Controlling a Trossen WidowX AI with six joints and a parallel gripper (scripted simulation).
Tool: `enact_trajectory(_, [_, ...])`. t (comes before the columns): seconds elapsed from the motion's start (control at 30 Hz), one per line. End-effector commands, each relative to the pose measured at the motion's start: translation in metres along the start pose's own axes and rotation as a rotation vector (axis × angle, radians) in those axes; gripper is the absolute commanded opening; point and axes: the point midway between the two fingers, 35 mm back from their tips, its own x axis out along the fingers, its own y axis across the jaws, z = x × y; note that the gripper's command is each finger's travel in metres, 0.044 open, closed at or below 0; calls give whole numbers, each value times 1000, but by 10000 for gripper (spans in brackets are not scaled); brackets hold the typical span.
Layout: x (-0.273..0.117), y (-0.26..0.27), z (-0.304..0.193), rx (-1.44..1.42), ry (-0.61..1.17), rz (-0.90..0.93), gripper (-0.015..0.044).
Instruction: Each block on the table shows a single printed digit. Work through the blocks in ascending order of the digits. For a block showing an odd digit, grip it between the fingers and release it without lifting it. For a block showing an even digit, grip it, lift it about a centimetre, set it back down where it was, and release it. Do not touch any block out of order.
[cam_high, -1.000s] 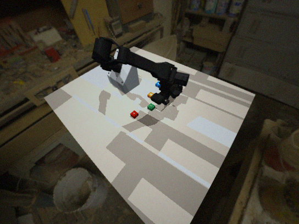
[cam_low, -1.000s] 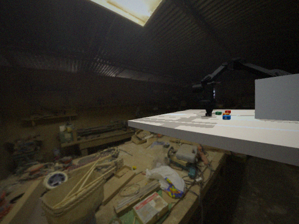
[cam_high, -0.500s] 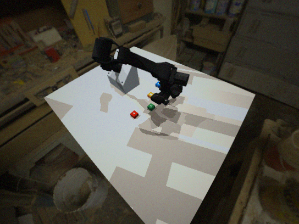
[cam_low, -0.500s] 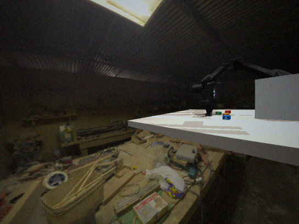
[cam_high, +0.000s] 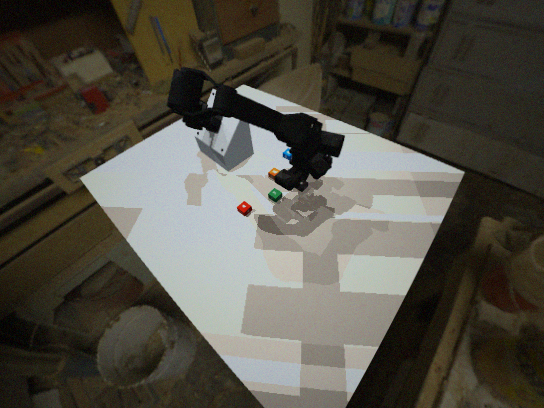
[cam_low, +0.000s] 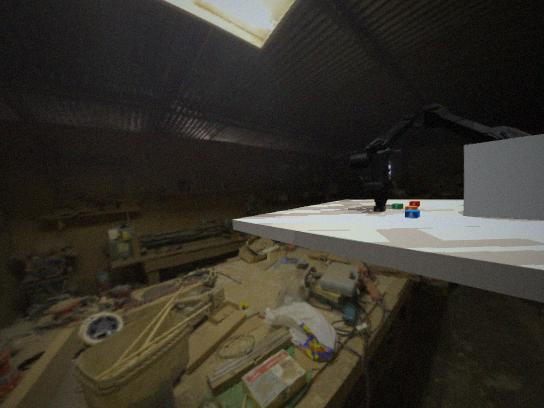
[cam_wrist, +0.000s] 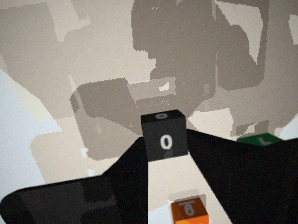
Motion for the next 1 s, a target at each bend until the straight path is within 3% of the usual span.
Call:
enact_trajectory(0.0, [1,0,-1,-5,0,-3,120])
enact_trajectory(0.97, [-8,0,0,-5,0,-2,120])
